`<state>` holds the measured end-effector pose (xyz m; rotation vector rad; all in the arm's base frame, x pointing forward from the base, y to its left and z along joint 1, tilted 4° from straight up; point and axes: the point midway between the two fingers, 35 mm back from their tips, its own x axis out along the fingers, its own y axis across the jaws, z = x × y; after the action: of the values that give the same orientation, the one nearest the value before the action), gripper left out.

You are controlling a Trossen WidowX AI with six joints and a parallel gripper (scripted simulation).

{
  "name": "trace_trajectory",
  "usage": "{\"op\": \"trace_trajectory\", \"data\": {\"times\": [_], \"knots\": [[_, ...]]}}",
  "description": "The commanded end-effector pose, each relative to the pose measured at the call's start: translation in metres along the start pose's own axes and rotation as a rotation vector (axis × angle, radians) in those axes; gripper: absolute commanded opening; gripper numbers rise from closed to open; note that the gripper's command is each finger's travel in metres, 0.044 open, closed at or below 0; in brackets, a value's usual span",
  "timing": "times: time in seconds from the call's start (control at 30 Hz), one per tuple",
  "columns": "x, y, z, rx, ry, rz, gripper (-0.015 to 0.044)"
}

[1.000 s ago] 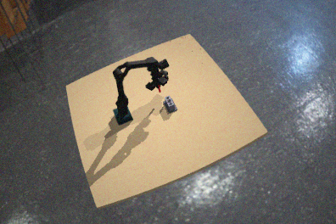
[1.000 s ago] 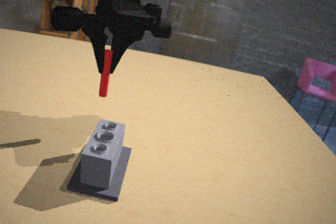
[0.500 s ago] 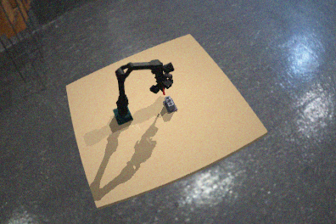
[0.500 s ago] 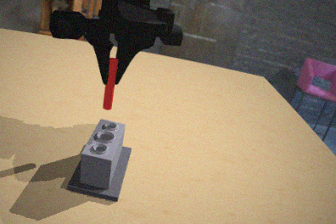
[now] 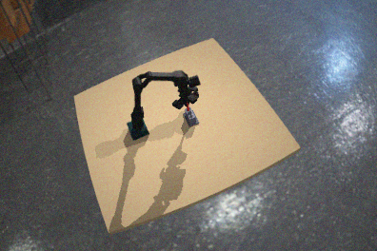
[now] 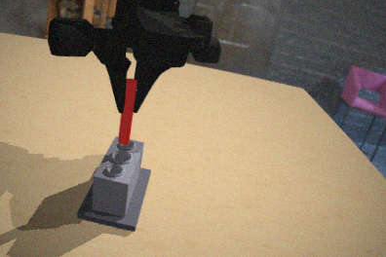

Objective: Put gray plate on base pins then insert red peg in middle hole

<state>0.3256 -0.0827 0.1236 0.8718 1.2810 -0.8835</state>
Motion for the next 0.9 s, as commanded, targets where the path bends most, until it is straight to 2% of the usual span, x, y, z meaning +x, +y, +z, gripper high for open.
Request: {"op": "trace_trajectory", "data": {"times": [0.0, 0.87], "knots": [[-0.0008, -0.0041, 0.0117, -0.003, 0.002, 0.004, 0.0000], [-0.0008, -0.0077, 0.0120, -0.003, 0.002, 0.004, 0.0000]]}}
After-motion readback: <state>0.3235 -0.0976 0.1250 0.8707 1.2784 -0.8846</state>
